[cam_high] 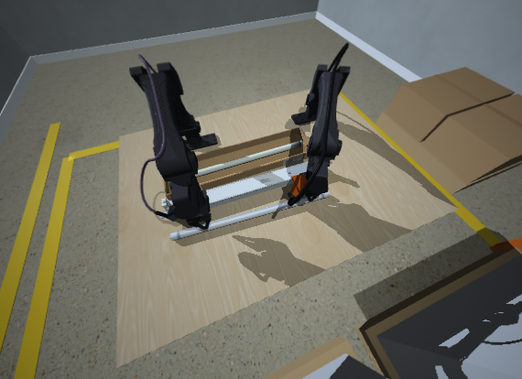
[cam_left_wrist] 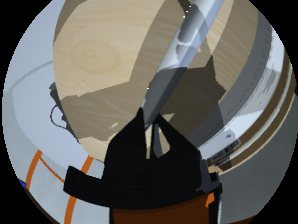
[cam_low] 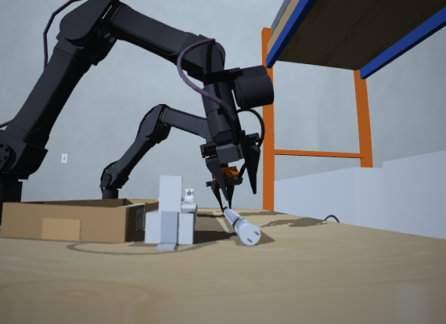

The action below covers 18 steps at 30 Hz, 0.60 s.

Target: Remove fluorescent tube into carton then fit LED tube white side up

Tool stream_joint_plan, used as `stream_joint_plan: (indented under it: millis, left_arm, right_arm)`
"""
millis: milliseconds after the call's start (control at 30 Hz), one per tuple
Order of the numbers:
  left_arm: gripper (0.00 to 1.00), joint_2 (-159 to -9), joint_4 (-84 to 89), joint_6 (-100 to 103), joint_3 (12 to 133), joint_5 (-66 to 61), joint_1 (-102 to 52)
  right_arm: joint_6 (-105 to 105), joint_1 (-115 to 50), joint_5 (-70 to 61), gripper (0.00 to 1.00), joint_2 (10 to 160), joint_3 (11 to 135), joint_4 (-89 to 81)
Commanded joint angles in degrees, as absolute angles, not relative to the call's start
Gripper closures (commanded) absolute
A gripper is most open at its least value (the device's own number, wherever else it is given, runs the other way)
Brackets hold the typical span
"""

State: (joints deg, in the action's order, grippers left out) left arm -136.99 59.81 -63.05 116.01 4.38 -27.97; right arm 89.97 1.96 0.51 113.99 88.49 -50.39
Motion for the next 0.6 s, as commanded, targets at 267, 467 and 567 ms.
stream_joint_plan:
  millis: [267,467,567]
  left_arm:
    - [0.89,-134.7,58.9,-62.9,116.7,3.9,-27.7]
    - [0.89,-134.7,58.9,-62.9,116.7,3.9,-27.7]
    - [0.89,-134.7,58.9,-62.9,116.7,3.9,-27.7]
  right_arm:
    - [89.5,1.9,0.1,0.51,123.5,106.7,-73.6]
    - [89.5,3.1,0.5,0.51,128.3,114.7,-78.6]
    - [89.4,2.2,0.5,0.51,128.9,114.8,-76.4]
